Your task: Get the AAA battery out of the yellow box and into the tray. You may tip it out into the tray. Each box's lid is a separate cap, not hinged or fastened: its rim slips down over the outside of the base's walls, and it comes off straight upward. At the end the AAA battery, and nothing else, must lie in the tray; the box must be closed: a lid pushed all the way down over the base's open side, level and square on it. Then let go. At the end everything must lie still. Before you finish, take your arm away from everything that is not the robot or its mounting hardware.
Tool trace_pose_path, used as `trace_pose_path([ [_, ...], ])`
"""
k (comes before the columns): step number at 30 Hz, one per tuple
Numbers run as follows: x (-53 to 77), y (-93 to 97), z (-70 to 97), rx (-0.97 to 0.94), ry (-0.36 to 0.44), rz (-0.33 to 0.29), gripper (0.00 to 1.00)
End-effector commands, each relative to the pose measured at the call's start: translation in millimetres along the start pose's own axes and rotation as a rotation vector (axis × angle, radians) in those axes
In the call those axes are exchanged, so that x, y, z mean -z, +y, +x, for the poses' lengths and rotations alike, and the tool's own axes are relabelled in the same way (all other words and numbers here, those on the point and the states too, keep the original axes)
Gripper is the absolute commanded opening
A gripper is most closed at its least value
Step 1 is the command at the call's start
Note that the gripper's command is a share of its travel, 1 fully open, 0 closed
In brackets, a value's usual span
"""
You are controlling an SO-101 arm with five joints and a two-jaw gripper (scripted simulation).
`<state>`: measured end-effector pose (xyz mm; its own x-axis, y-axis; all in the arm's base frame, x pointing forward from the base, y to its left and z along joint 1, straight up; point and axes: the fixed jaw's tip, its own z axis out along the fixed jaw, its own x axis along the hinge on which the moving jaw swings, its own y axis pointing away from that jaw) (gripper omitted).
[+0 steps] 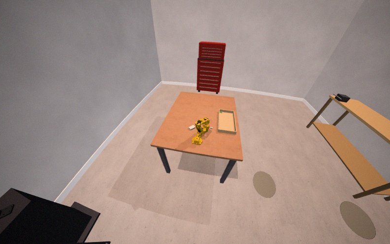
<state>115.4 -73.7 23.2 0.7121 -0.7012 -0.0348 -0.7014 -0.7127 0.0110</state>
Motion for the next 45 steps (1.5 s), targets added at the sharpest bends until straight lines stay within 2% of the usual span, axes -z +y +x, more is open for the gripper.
trace_pose_path([
  [1, 3.5, -2.4, 3.1, -0.002, 0.035, 0.011, 0.23],
  [45, 0.5, -2.3, -2.4, -0.002, 0.035, 0.011, 0.23],
])
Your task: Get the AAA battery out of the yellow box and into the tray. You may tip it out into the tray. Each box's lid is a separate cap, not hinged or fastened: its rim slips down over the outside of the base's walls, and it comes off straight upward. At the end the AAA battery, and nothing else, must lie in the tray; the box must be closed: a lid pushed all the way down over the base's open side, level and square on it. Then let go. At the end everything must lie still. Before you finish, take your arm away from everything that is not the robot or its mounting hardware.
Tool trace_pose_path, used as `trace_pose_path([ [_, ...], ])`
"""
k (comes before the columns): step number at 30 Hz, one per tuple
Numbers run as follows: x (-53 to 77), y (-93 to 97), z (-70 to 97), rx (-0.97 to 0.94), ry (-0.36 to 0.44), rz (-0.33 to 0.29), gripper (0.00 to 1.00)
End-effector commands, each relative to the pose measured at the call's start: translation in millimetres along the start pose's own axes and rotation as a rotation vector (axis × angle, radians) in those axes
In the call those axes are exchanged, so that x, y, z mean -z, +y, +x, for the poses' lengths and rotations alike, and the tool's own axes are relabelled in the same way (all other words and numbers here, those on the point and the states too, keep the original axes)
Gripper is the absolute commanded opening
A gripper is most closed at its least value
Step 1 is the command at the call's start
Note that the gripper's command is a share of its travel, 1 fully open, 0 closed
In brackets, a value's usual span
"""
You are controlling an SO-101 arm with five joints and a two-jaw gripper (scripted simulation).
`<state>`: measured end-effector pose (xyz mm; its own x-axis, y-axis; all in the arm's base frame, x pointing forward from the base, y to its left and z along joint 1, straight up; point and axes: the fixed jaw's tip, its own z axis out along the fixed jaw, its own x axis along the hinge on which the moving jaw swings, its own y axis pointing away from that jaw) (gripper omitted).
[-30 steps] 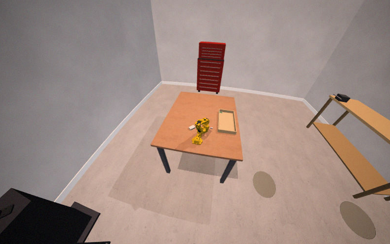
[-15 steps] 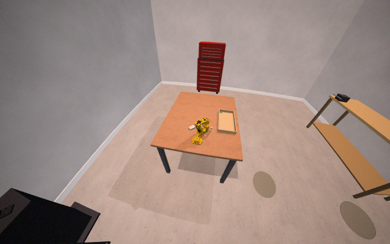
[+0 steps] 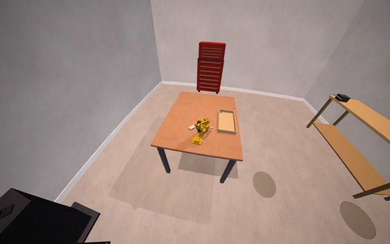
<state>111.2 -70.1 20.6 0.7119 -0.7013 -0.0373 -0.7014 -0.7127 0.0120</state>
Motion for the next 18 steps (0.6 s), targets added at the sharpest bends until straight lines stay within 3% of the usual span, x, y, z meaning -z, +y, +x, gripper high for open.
trace_pose_path([
  [1, 3.0, -2.6, 2.4, -0.002, 0.037, 0.012, 0.23],
  [18, 2.1, -2.5, 0.7, -0.002, 0.037, 0.012, 0.23],
])
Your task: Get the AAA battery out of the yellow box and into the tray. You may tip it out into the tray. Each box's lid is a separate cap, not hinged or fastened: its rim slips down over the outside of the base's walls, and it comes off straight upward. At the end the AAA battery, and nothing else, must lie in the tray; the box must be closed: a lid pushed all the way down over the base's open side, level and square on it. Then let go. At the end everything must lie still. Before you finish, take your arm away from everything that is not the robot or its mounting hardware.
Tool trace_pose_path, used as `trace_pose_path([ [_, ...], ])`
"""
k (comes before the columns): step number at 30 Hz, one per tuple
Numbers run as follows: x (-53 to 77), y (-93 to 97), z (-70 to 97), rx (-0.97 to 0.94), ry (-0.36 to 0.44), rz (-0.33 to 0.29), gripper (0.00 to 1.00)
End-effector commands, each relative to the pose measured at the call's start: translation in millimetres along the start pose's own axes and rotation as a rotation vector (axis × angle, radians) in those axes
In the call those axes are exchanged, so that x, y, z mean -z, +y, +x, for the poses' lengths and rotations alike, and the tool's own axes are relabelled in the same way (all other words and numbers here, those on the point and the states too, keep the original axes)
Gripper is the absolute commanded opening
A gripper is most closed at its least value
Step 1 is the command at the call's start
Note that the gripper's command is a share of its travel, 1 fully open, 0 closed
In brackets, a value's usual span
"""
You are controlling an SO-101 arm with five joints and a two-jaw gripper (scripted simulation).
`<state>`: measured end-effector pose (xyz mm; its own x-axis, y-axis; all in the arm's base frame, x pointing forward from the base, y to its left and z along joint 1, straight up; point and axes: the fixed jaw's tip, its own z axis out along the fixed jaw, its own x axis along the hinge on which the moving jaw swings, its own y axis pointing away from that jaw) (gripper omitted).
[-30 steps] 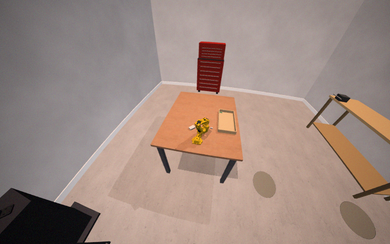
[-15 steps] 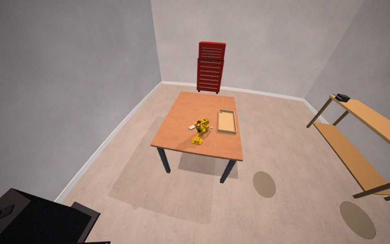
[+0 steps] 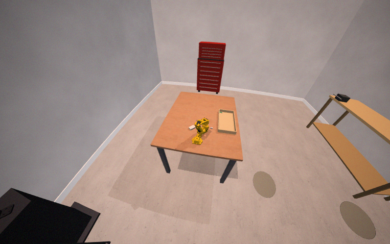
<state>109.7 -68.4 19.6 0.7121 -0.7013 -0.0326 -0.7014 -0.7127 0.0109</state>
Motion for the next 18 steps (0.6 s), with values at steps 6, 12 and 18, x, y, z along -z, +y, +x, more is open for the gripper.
trace_pose_path([
  [6, 3.1, -2.4, 3.0, -0.002, 0.032, 0.011, 0.23],
  [12, 2.9, -2.4, 2.8, -0.002, 0.032, 0.011, 0.23],
  [18, 1.6, -2.3, 0.4, -0.002, 0.032, 0.011, 0.23],
])
